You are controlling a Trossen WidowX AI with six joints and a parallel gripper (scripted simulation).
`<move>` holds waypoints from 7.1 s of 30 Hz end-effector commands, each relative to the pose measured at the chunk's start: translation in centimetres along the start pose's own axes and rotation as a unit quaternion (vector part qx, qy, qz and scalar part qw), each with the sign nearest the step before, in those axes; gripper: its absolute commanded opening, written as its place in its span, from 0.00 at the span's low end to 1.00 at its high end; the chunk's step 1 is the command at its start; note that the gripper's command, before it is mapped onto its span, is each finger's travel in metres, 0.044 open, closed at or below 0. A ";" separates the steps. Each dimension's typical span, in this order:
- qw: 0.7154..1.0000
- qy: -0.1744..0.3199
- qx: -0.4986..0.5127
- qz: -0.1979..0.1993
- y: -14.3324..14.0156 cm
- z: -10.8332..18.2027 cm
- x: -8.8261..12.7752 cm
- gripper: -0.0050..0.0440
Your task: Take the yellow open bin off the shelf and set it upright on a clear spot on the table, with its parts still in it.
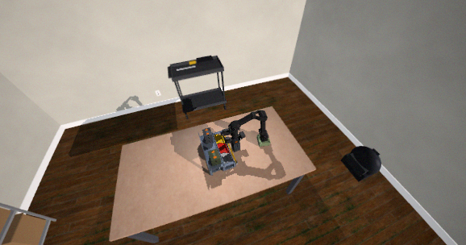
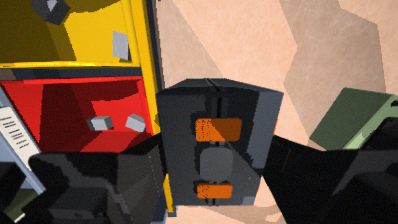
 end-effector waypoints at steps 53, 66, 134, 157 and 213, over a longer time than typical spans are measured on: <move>1.000 0.008 -0.004 -0.027 -4.4 12.5 3.5 0.10; 1.000 0.010 -0.004 -0.026 -3.9 11.9 3.7 0.10; 1.000 0.010 -0.004 -0.027 -3.5 11.0 3.6 0.10; 1.000 0.010 -0.004 -0.027 -3.5 11.0 3.5 0.10; 1.000 0.008 -0.005 -0.024 -3.7 10.8 3.2 0.10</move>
Point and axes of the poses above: the point midway between the two fingers, 35 mm back from their tips, its own x axis back along the fingers, its own y axis across the jaws, z = x × y, the point moved 2 cm from there along x, back along the fingers, and after that the axes turned 15 degrees about -x, right-handed, at the moved point
